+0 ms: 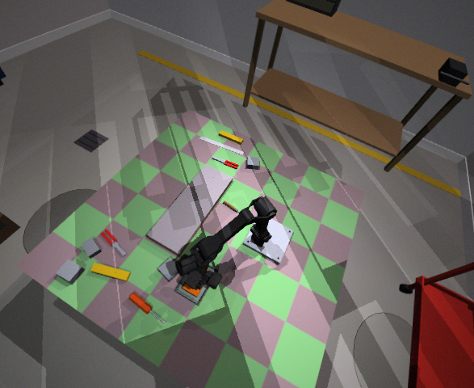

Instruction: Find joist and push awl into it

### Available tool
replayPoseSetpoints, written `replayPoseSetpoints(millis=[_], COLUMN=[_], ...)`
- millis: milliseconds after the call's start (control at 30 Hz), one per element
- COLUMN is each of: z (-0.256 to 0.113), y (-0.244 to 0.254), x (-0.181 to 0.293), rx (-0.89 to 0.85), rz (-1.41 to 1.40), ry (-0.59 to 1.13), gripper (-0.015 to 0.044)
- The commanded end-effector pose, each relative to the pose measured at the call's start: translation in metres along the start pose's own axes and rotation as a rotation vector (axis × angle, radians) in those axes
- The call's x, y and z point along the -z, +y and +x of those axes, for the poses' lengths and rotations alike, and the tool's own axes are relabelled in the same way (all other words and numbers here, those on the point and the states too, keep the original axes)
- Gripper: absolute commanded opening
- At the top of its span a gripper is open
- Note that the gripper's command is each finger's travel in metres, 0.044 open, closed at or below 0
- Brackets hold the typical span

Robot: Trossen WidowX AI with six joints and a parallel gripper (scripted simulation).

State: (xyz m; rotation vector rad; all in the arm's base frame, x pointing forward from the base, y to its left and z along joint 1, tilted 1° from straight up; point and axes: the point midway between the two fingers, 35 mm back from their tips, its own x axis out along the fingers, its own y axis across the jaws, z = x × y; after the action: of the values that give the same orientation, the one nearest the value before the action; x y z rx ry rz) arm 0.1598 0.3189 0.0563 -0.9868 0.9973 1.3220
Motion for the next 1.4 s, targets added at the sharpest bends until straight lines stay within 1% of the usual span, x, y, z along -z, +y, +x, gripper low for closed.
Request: replayPoseSetpoints(millis=[0, 200, 600, 700, 767, 900, 933, 1000, 1033, 1067, 1233, 1367], z=[0.006, 0.011, 0.009, -0.003, -0.022, -0.072, -0.08, -0.082, -0.064, -0.064, -0.073, -0.083], y=[0.0, 0.001, 0.001, -0.001, -0.002, -0.001, 0.0, 0.0, -0.004, -0.012, -0.076, -0.114], x=[0.002, 0.004, 0.004, -0.002, -0.009, -0.021, -0.022, -0.023, -0.019, -0.014, 0.047, 0.104], rx=[-0.001, -0.001, -0.002, -0.001, -0.001, -0.001, -0.001, -0.001, 0.005, 0.012, 0.077, 0.124], rz=[0.003, 0.003, 0.0, 0.0, 0.0, 0.0, 0.0, 0.0, 0.01, 0.037, 0.302, 0.511], ry=[-0.001, -0.001, 0.003, 0.003, 0.002, 0.002, 0.002, 0.002, -0.002, 0.003, 0.048, 0.087], gripper=[0.0, 0.0, 0.0315, 0.0394, 0.044, 0.044, 0.044, 0.044, 0.044, 0.044, 0.044, 0.044])
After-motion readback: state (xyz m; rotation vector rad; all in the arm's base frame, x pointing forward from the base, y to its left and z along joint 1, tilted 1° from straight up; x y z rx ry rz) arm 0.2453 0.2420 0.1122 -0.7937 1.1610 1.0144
